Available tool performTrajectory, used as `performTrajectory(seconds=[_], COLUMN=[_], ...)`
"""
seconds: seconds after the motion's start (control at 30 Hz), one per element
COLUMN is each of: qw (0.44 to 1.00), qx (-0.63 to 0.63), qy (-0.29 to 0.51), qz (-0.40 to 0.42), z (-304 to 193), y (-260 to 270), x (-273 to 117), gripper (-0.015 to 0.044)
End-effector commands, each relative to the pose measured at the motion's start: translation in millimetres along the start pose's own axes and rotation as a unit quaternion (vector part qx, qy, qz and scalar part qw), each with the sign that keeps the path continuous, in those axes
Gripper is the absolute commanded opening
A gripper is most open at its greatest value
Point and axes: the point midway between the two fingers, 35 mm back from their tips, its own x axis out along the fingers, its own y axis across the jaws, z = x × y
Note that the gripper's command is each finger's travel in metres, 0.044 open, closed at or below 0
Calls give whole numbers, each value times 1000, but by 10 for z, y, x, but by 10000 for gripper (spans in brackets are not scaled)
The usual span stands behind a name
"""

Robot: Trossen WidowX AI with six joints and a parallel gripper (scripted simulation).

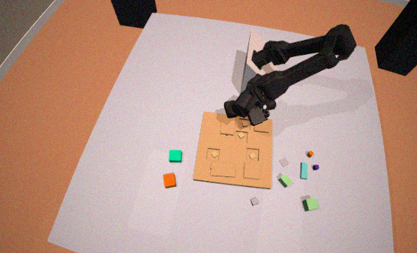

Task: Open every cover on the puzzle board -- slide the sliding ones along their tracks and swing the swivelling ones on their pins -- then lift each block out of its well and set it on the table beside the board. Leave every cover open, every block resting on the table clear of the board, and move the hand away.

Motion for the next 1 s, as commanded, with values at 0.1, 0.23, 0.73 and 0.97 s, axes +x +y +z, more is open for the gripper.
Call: performTrajectory(seconds=[0.1, 0.23, 0.73, 0.97], qw=[1000, 1000, 1000, 1000], qx=[-14, -3, 26, 26], qy=[1, 1, 0, 0], qz=[-4, -4, -3, -3], z=[16, 20, 19, 19], y=[-20, -27, -18, -19], x=[31, 110, 327, 327], gripper=[144, 144, 144, 144])
